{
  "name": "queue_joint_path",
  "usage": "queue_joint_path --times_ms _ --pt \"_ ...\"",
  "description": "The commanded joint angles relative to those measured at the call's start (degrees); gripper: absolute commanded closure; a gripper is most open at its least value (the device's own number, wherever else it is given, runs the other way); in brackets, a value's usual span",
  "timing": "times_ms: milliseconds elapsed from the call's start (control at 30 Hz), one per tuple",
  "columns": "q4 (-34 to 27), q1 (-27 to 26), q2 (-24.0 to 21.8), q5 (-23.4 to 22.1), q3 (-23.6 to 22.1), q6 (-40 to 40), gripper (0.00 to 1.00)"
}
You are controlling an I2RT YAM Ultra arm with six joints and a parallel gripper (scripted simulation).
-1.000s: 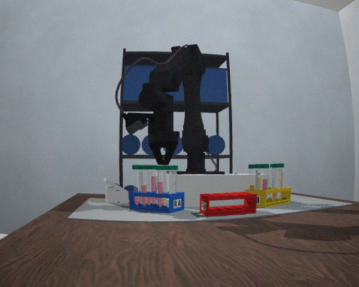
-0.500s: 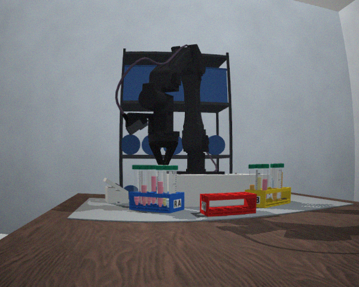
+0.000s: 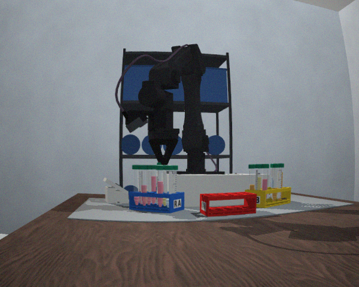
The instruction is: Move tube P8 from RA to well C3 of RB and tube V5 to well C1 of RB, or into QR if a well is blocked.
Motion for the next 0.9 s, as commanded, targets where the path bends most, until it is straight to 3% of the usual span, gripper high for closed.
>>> queue_joint_path --times_ms 0,867 --pt "-2.0 -0.6 -2.6 0.2 2.1 -0.2 1.00" --pt "-7.5 -0.1 -4.0 0.2 6.3 -0.1 1.00"
